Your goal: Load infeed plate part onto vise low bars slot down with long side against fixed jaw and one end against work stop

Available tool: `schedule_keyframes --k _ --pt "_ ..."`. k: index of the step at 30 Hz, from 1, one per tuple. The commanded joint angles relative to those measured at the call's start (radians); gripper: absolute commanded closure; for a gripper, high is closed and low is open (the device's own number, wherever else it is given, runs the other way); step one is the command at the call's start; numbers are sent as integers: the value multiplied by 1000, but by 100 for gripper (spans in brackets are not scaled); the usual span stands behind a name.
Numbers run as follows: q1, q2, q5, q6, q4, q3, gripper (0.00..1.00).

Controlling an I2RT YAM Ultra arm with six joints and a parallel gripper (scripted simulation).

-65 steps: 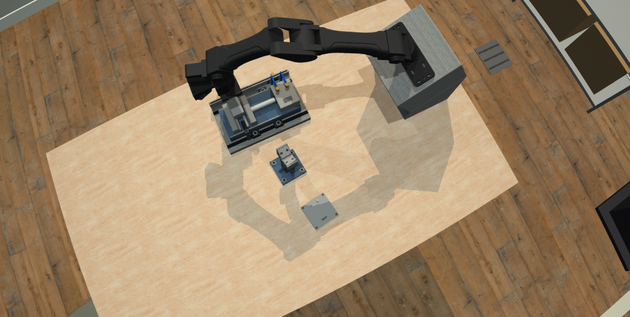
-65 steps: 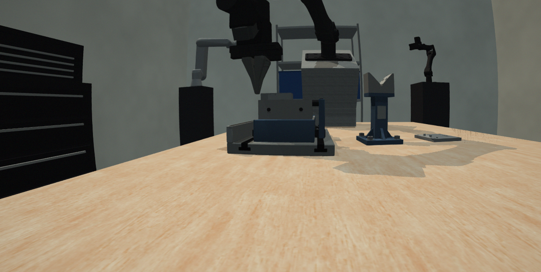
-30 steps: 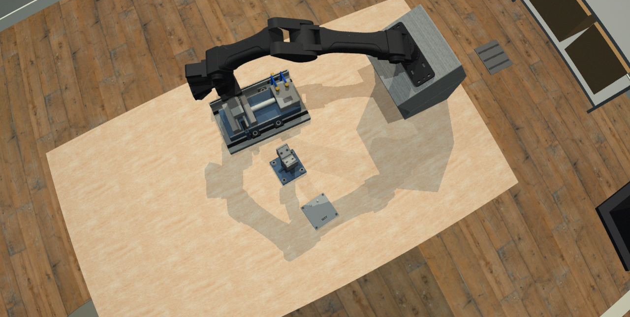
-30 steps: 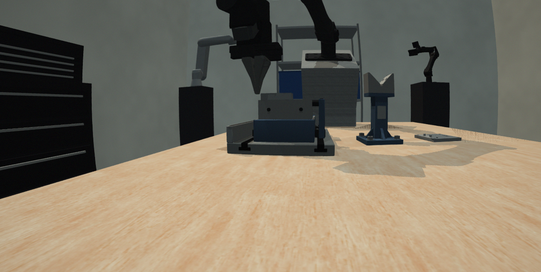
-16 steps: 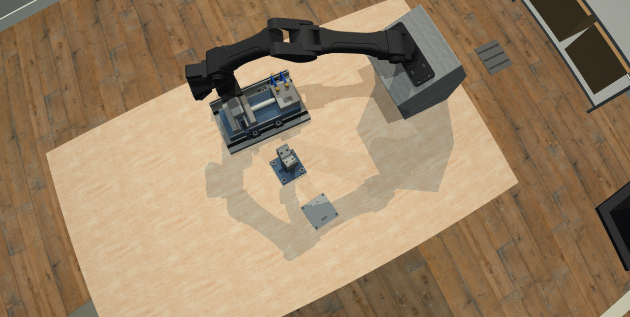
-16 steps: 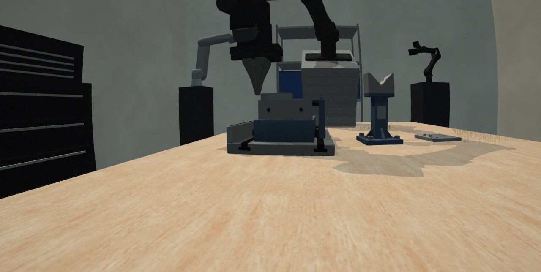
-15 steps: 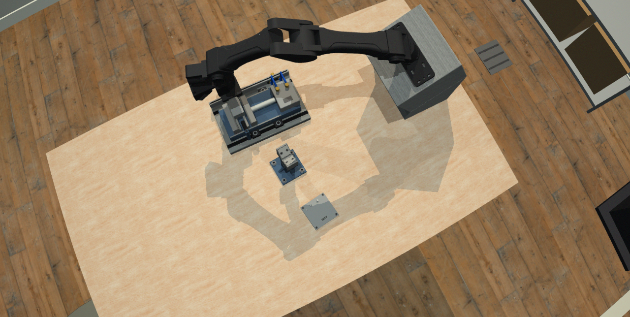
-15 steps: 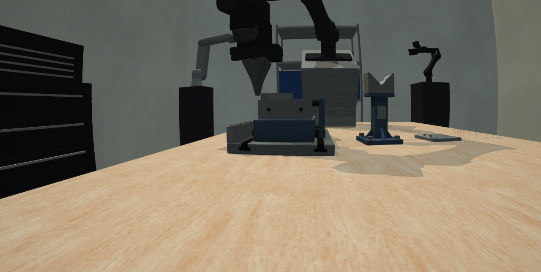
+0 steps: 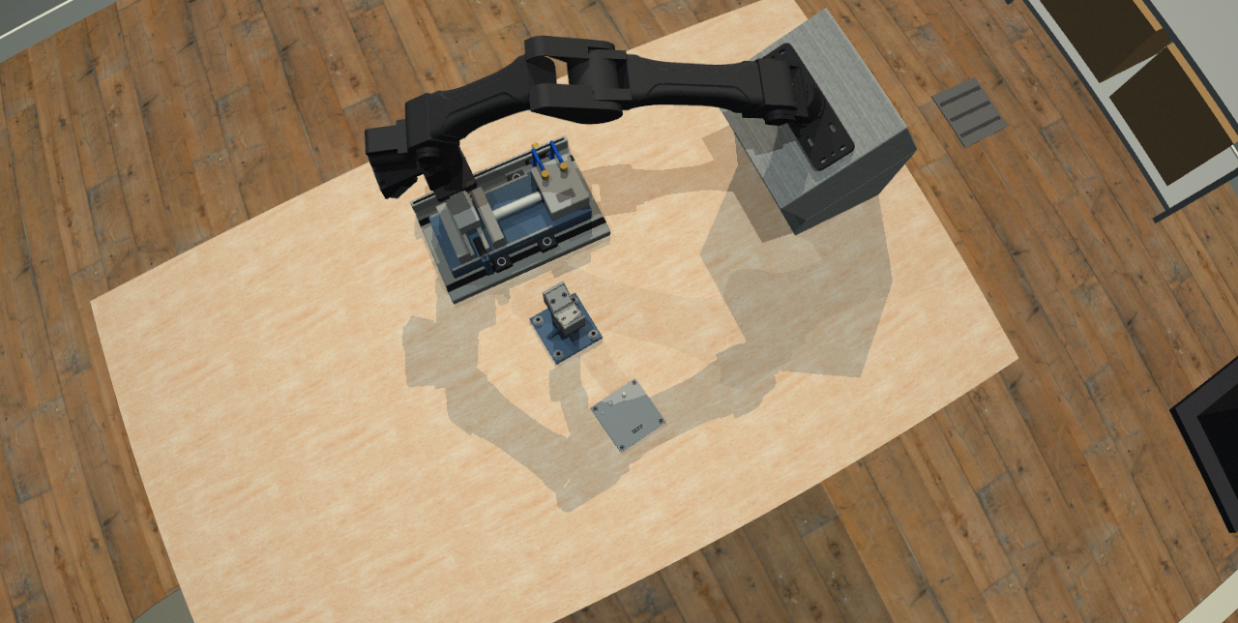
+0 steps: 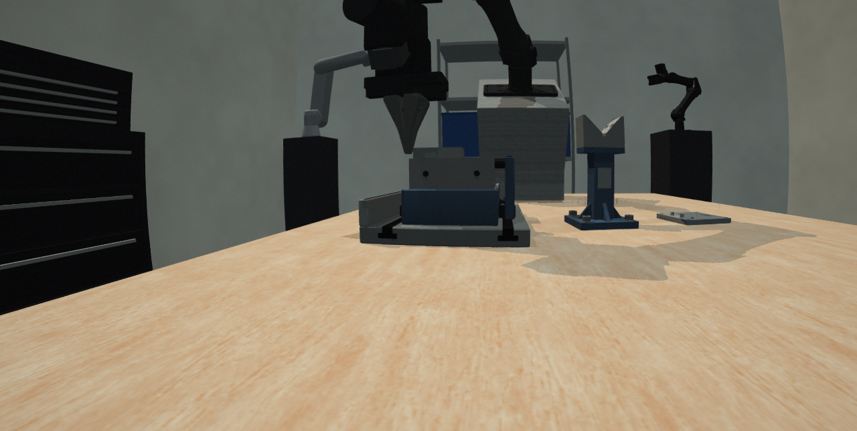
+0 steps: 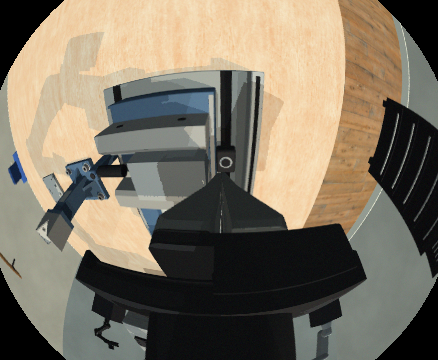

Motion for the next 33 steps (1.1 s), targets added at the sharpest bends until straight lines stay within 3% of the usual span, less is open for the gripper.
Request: schedule_keyframes --k 1,33 --pt "0 -5 3 6 15 33 100" --pt "4 -9 3 7 17 33 100"
